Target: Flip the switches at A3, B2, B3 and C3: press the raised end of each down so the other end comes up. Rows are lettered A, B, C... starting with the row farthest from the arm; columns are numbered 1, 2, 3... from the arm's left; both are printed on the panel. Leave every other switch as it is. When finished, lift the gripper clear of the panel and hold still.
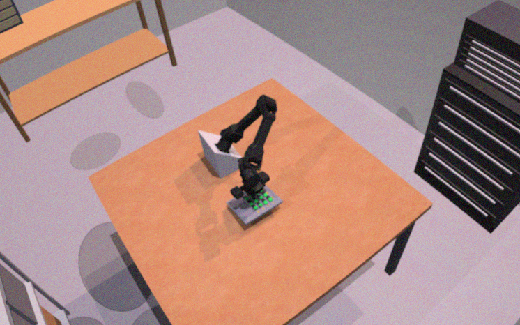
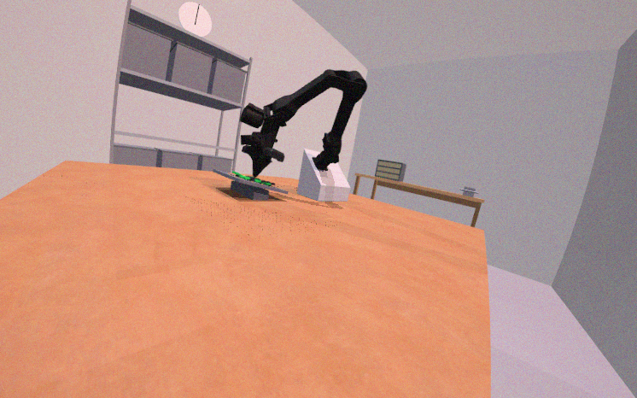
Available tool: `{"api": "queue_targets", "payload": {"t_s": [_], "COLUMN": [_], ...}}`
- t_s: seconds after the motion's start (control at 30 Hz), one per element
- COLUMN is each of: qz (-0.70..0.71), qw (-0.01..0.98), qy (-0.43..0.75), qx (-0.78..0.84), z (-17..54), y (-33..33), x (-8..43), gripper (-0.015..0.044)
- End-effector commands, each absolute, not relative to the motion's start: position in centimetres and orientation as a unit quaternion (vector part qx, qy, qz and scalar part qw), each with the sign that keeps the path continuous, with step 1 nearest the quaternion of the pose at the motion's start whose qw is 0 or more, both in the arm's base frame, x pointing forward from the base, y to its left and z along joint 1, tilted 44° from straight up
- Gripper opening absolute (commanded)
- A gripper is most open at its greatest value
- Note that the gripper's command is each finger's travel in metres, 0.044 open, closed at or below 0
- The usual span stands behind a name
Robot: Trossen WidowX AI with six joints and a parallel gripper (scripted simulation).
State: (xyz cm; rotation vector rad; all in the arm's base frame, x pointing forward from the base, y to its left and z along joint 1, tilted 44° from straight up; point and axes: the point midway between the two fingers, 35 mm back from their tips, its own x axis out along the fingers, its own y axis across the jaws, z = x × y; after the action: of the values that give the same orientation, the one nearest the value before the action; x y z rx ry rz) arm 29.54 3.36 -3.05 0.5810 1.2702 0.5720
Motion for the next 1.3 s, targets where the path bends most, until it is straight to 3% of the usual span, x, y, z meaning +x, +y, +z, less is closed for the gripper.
{"api": "queue_targets", "payload": {"t_s": [0.0,1.27], "qz": [0.260,0.260], "qw": [0.728,0.728], "qy": [0.576,0.576], "qx": [0.266,0.266], "z": [-3.05,-3.39], "y": [3.41,3.76], "x": [29.51,29.60], "gripper": [0.0000,0.0000]}}
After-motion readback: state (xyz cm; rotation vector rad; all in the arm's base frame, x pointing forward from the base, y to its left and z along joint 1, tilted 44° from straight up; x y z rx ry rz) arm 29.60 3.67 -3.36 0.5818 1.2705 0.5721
